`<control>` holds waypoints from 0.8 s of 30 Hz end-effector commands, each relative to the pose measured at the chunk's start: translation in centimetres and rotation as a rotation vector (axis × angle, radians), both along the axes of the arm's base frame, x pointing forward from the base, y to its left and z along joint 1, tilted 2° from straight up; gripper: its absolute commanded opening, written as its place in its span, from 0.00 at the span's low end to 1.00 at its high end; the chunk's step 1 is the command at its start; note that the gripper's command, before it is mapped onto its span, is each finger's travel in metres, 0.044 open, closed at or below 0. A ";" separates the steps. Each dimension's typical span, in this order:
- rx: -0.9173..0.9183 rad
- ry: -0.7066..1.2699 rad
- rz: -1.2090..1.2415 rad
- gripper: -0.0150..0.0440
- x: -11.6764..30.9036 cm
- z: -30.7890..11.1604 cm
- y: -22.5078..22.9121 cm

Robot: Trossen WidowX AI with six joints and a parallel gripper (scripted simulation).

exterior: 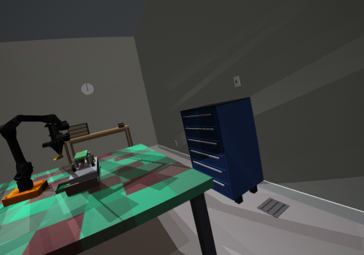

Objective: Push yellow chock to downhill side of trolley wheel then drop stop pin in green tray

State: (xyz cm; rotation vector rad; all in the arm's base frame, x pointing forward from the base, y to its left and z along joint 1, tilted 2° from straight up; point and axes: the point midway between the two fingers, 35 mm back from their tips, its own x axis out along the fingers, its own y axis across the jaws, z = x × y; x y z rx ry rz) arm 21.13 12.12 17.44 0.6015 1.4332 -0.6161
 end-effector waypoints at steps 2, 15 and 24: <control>0.008 -0.002 -0.161 0.25 0.0 0.0 0.0; 0.026 -0.013 -0.604 0.25 0.0 0.0 0.0; 0.038 -0.021 -0.909 0.25 0.0 0.0 0.0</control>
